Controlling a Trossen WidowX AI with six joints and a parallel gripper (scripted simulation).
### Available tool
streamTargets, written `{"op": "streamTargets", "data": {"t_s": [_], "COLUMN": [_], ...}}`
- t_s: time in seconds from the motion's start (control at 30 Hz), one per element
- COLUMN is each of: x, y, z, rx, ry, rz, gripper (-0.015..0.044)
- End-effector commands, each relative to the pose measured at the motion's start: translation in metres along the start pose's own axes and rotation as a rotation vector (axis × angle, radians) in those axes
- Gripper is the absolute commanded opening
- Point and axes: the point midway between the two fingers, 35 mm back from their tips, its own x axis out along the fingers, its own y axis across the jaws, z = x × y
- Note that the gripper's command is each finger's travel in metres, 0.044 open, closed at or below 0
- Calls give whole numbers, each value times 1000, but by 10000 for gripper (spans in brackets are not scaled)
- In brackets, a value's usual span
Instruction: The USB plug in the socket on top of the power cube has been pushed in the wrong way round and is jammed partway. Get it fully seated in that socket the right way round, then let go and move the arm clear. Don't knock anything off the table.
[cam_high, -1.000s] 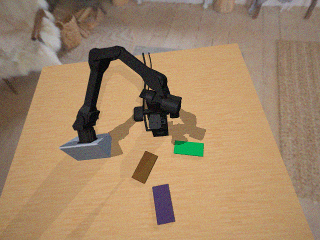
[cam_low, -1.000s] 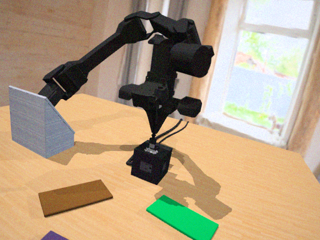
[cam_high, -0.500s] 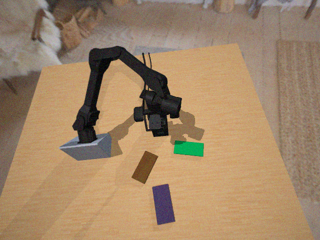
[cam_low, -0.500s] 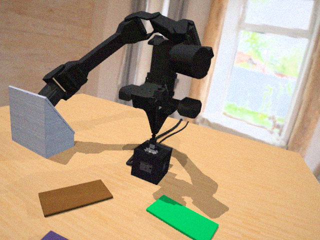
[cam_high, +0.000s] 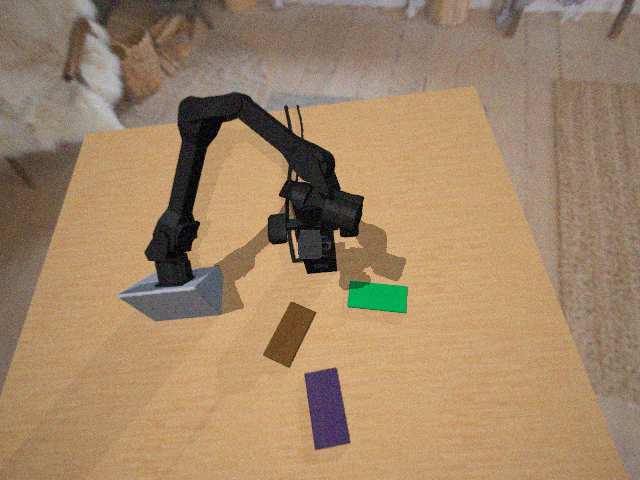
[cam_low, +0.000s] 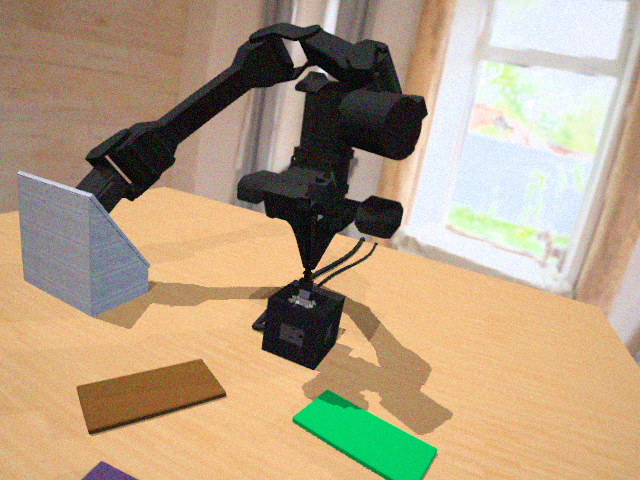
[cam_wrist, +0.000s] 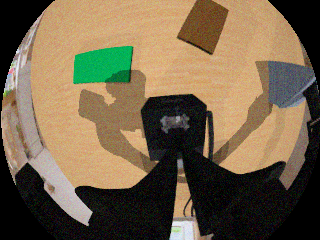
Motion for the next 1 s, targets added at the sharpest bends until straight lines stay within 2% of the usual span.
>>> {"op": "streamTargets", "data": {"t_s": [0.0, 0.97], "x": [1, 5], "y": [-1, -1], "z": [0, 0], "rx": [2, 2], "ry": [7, 7], "rz": [1, 1], "gripper": [0, 0]}}
